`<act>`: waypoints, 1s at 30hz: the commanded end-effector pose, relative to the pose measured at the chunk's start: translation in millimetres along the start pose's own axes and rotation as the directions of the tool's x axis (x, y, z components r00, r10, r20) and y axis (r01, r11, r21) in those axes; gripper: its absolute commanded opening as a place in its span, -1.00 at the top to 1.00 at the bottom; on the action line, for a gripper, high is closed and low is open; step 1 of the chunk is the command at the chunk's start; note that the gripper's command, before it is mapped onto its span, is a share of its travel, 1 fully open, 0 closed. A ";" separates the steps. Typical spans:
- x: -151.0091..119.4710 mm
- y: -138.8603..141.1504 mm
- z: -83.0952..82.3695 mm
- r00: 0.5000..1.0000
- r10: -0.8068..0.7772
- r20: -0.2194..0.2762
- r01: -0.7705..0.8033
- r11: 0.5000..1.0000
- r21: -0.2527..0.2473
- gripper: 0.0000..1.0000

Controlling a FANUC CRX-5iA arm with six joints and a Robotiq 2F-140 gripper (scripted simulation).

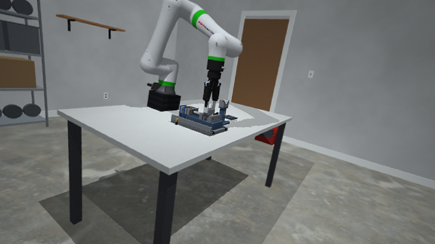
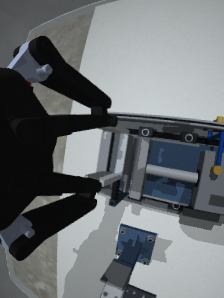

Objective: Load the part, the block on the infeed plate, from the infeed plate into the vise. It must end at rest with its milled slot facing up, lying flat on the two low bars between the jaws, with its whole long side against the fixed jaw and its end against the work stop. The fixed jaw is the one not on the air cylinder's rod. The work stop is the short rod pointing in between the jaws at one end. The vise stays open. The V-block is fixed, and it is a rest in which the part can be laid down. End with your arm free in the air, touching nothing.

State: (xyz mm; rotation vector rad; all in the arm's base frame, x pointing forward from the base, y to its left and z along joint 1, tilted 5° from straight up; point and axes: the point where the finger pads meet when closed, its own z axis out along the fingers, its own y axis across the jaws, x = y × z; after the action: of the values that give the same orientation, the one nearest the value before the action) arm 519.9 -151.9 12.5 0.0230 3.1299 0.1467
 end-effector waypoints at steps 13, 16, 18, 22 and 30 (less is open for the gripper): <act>-0.2 -0.1 4.3 1.000 0.000 0.000 0.000 1.000 0.000 1.00; -0.2 -0.1 5.5 1.000 0.000 0.000 0.000 1.000 0.000 1.00; -0.2 -0.1 6.3 1.000 0.000 0.000 0.000 1.000 0.000 1.00; -0.2 -0.1 7.9 1.000 0.000 0.000 0.000 1.000 0.000 1.00; -0.2 -0.1 10.3 1.000 0.000 0.000 0.000 1.000 0.000 1.00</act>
State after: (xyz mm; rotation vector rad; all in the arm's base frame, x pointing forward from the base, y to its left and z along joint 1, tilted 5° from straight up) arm 520.0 -151.0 2.8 0.0230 3.1299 0.1467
